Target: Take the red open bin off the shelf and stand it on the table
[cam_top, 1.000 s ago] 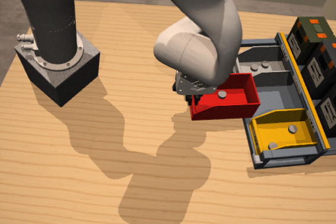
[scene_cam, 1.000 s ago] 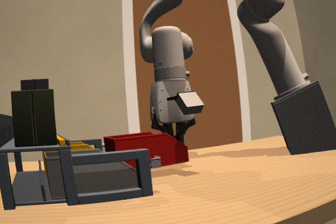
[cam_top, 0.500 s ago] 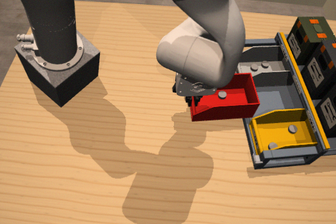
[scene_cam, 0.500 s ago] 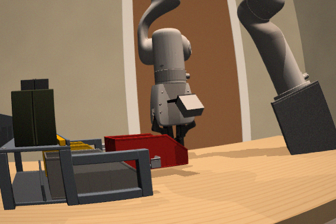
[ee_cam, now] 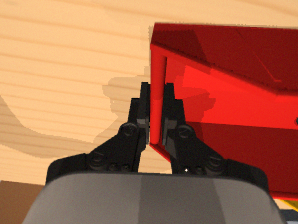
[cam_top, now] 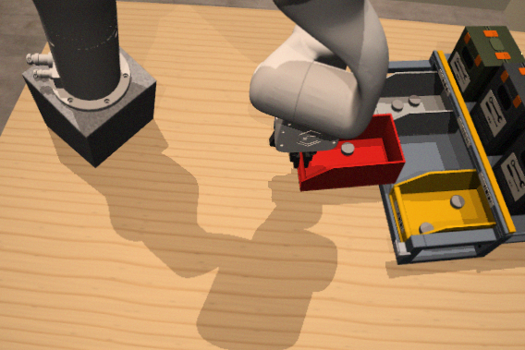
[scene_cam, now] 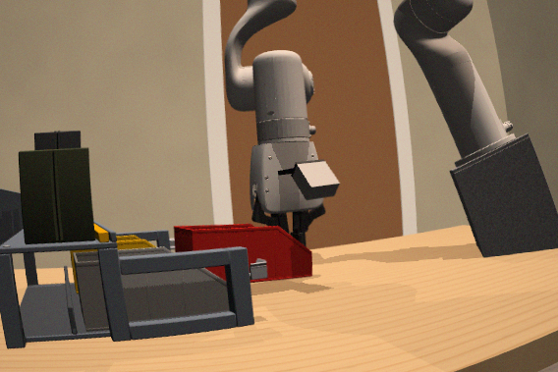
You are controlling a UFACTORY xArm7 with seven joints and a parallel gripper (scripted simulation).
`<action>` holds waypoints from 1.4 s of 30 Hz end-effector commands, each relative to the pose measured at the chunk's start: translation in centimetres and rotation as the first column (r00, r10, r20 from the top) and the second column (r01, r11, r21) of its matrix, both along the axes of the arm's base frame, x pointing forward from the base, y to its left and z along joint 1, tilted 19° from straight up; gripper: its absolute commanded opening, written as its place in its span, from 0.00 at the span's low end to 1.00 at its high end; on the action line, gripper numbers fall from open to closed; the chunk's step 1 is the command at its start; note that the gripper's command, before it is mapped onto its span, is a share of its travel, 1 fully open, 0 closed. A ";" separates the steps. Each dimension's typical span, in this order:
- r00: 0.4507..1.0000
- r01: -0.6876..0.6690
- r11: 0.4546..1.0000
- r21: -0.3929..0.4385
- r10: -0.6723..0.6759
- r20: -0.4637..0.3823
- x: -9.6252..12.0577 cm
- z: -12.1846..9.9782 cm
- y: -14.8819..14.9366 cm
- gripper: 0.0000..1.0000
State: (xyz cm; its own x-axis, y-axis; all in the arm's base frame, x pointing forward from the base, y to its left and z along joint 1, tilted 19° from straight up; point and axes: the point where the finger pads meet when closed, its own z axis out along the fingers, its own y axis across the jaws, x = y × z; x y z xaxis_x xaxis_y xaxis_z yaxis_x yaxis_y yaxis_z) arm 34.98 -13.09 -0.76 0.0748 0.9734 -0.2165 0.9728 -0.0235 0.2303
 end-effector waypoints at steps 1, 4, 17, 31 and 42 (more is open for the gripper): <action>1.000 -0.001 1.000 -0.001 0.001 0.004 0.2 -0.5 -0.1 0.00; 1.000 -0.001 1.000 -0.001 0.001 0.004 0.2 -0.5 -0.1 0.00; 1.000 -0.001 1.000 -0.001 0.001 0.004 0.3 -1.1 -0.3 0.00; 1.000 0.000 1.000 0.000 0.000 0.002 0.4 -1.3 -0.3 1.00; 1.000 0.000 1.000 0.000 0.000 0.002 0.4 -1.3 -0.3 1.00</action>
